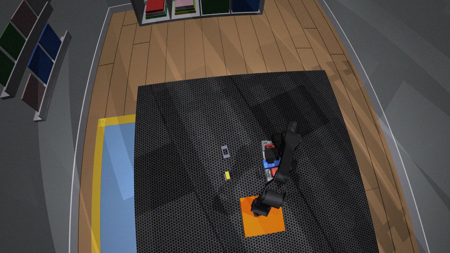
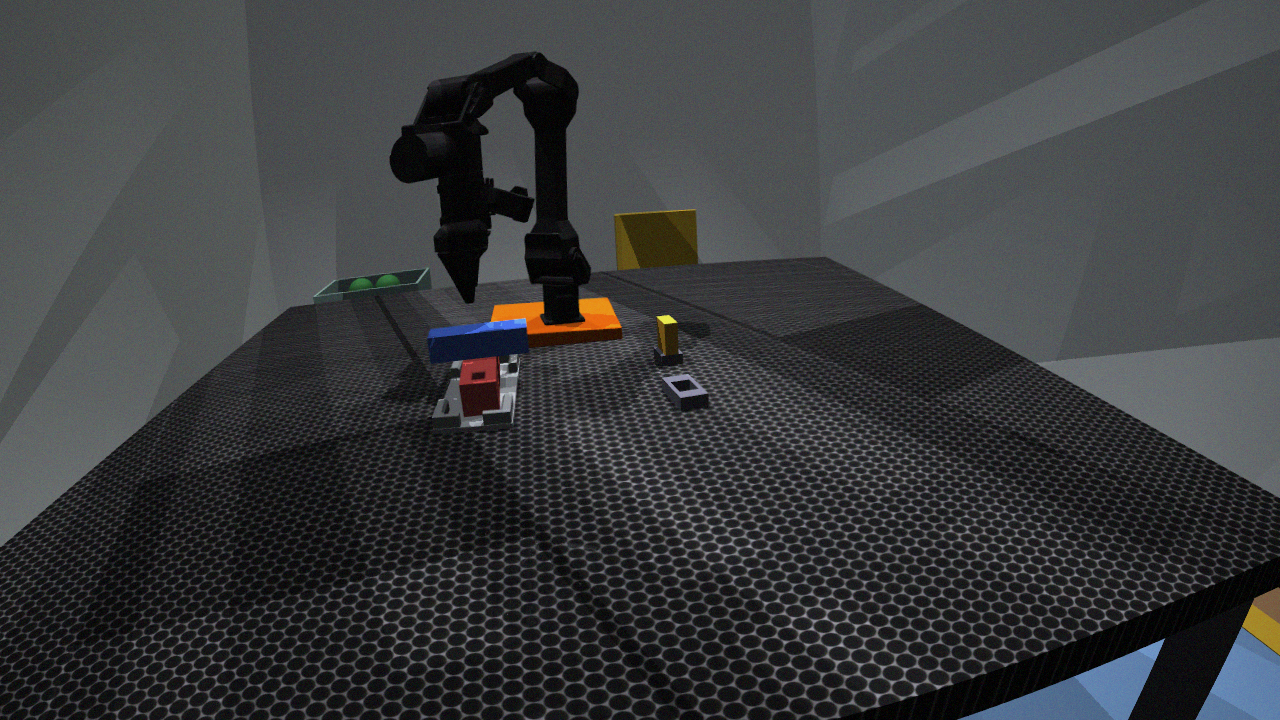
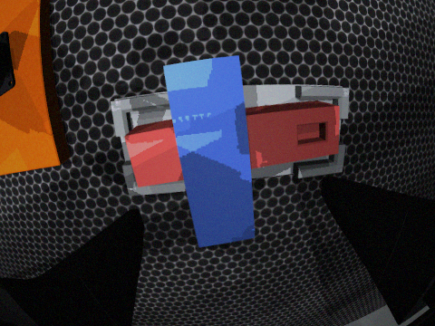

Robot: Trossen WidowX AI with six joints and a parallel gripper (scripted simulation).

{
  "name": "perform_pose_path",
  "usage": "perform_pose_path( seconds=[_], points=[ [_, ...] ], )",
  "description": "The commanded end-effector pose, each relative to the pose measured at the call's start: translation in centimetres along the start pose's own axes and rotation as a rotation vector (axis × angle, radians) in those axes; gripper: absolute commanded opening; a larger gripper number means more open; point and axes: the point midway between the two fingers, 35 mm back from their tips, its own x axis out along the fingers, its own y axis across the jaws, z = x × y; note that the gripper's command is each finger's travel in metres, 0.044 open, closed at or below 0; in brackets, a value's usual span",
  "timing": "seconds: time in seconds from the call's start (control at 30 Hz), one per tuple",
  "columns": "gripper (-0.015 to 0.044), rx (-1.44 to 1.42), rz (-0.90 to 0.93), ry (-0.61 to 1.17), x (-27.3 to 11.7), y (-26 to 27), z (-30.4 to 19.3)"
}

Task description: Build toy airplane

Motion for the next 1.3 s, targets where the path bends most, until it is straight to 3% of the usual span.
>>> perform_pose_path(
  seconds=[0.0, 0.2, 0.73, 1.27],
  points=[
    [0.0440, -0.004, -0.001, 0.006, -2.47, 0.15, 0.09],
    [0.0440, 0.057, -0.001, 0.006, -2.45, 0.00, 0.04],
    [0.0440, 1.500, -0.006, 0.004, -2.01, -0.11, 0.03],
    [0.0440, 1.516, -0.006, 0.004, -2.00, -0.11, 0.03]
  ],
)
